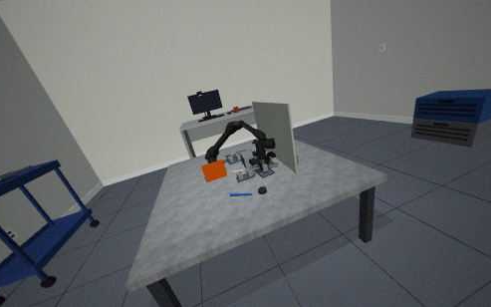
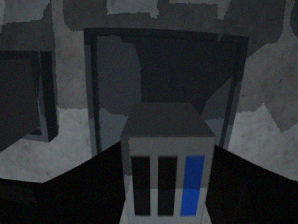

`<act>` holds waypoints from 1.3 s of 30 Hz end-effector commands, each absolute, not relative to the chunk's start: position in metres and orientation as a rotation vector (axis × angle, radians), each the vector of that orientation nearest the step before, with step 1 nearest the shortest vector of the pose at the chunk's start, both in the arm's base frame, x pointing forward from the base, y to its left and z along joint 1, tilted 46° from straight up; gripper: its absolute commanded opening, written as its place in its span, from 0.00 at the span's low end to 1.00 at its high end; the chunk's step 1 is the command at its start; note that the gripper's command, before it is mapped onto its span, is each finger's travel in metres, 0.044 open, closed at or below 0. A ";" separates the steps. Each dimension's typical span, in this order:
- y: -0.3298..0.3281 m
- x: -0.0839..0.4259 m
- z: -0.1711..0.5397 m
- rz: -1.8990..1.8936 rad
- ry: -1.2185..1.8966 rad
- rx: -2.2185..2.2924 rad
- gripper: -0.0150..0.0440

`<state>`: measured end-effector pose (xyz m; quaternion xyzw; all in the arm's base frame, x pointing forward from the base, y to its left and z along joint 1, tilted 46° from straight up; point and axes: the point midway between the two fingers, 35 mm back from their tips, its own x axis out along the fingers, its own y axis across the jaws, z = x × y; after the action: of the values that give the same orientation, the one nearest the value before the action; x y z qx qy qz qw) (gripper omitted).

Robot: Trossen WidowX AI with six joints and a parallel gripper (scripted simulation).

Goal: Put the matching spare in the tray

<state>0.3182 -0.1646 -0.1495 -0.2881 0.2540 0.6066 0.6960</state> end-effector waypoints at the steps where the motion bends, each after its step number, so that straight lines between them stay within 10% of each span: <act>1: -0.162 0.318 -0.152 1.351 0.567 -0.636 0.25; 18: -0.166 0.318 -0.149 1.353 0.567 -0.643 1.00; 39: -0.242 0.303 -0.077 1.326 0.577 -0.644 1.00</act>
<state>0.3029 -0.2419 -0.0764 -0.2899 0.2586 0.5969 0.7020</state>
